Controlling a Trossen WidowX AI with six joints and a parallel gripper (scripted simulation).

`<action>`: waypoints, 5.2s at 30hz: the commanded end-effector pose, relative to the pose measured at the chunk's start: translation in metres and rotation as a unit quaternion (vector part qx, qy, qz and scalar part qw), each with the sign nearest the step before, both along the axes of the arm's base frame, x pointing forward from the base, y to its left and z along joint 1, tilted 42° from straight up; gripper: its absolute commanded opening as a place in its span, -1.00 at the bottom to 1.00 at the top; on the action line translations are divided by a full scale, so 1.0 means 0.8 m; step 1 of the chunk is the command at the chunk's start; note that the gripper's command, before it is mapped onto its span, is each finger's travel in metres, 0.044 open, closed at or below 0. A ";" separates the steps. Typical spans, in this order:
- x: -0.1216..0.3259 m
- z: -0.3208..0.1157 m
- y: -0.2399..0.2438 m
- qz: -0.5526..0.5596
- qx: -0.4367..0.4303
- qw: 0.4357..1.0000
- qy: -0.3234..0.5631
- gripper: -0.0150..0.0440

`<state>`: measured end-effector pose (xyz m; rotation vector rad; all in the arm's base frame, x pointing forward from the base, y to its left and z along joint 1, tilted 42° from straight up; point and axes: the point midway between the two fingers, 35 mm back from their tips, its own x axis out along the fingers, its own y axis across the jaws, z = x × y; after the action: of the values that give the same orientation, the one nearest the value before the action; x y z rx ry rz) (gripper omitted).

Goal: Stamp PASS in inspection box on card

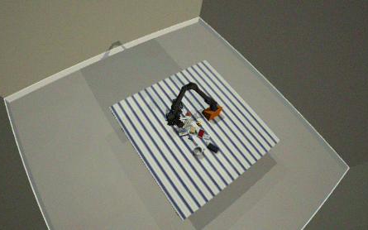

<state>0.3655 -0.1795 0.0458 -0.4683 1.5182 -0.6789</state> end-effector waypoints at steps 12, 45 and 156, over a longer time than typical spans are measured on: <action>0.002 0.006 0.007 -0.001 0.000 1.000 -0.002 -0.49; 0.004 0.020 0.021 -0.001 0.000 1.000 -0.002 -0.49; -0.078 -0.095 0.256 0.004 0.020 1.000 -0.001 -0.49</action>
<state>0.3140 0.0155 -0.0212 -0.4459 1.5217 -0.6371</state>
